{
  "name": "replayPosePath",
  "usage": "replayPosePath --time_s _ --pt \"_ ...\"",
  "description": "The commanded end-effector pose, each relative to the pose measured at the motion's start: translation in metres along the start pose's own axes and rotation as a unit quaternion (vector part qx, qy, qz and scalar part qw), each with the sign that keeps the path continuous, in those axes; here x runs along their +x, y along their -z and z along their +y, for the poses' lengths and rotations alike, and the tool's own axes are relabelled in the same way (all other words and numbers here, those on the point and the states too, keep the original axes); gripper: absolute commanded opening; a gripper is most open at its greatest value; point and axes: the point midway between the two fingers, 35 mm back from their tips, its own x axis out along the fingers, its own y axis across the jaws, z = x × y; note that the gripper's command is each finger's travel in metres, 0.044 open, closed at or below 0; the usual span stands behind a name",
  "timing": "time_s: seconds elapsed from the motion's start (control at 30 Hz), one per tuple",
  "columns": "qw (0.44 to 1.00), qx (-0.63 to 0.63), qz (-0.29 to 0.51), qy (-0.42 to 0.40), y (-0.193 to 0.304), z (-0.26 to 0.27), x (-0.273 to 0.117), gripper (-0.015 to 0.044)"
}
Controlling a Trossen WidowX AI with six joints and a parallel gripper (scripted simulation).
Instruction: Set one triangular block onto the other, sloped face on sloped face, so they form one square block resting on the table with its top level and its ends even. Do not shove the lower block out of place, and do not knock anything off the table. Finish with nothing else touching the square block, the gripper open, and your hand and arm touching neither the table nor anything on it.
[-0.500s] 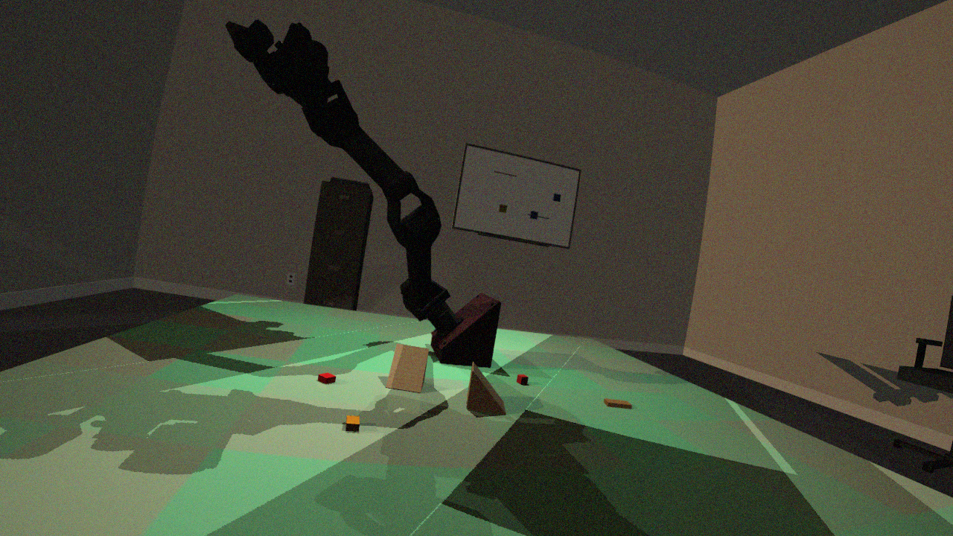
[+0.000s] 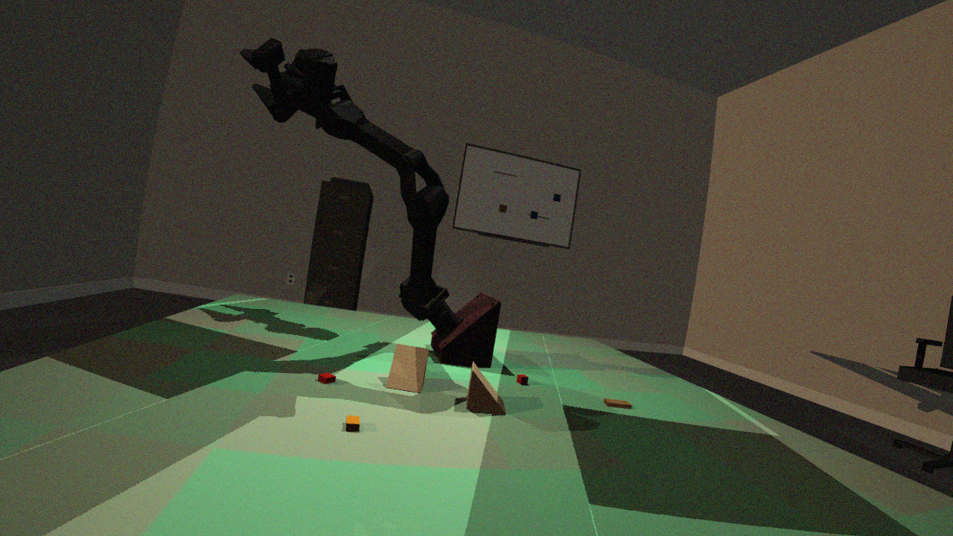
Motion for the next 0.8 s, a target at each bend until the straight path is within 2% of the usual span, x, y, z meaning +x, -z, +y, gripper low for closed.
replayPosePath --time_s 0.0,0.33,0.53,0.77 --pt "0.993 0.089 0.047 0.055 0.017 -0.057 0.019 0.0440" --pt "0.942 0.246 0.162 0.160 0.099 -0.139 0.034 0.0440" --pt "0.878 0.340 0.239 0.236 0.176 -0.169 0.028 0.0440" --pt "0.784 0.414 0.337 0.317 0.278 -0.169 -0.004 0.0440"
